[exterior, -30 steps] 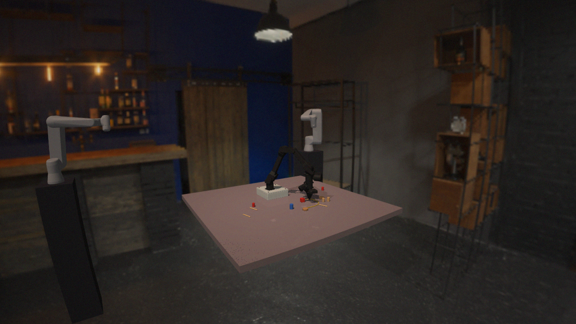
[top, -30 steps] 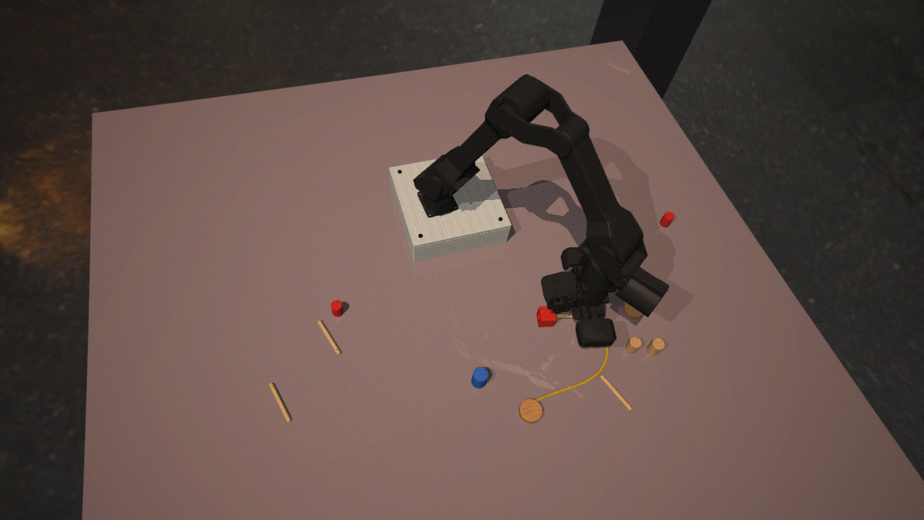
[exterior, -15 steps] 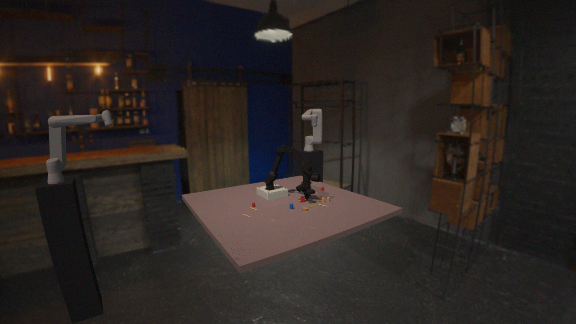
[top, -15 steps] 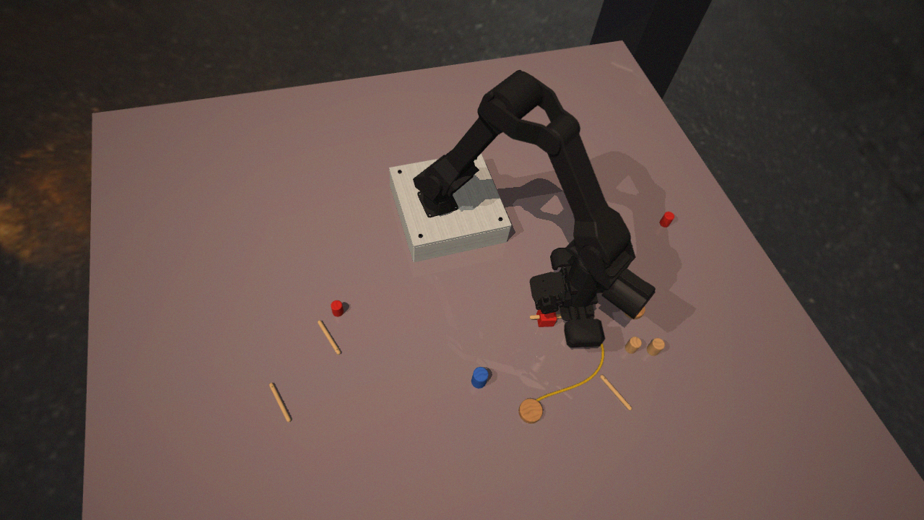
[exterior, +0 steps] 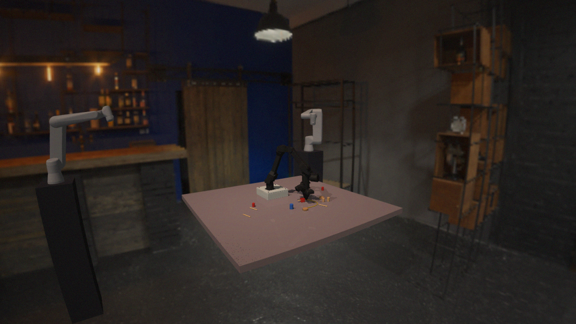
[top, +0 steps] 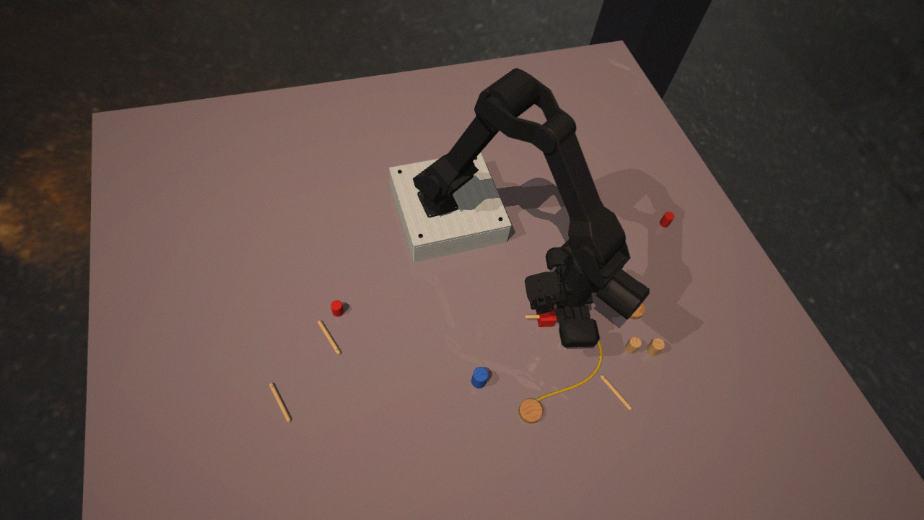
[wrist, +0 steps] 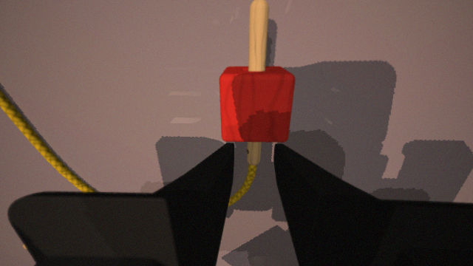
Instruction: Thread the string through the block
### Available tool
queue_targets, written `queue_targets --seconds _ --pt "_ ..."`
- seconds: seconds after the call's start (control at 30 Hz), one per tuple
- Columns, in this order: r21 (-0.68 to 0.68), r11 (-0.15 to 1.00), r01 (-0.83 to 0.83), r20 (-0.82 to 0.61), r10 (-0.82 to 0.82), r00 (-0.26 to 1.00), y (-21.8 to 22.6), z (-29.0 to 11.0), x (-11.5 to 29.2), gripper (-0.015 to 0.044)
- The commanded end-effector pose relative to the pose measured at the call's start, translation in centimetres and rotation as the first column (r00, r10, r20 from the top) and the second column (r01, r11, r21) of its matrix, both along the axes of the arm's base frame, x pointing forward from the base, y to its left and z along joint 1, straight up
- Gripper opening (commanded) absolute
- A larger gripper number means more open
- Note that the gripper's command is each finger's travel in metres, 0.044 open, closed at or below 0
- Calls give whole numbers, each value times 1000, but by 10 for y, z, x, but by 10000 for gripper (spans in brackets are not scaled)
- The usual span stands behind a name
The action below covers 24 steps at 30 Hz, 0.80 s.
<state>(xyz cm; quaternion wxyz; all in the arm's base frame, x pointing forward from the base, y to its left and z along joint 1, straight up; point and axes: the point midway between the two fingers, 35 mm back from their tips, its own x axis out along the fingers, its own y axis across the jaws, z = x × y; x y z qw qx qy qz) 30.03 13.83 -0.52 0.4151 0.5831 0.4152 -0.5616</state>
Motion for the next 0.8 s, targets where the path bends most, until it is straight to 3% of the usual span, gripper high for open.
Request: queue_targets --seconds 0.0,0.13,0.37,0.47,0.6,0.77 --pt "2 1000 0 4 0 1000 1 22 2 123" --pt "2 1000 0 4 0 1000 0 77 -1 123" --pt "7 1000 -16 17 16 1000 0 76 1 123" --pt "-4 972 -236 20 236 972 -4 76 0 123" --pt "-23 814 -580 19 581 814 -11 76 -2 123" --pt "-42 456 -889 8 890 456 -19 76 -4 123"
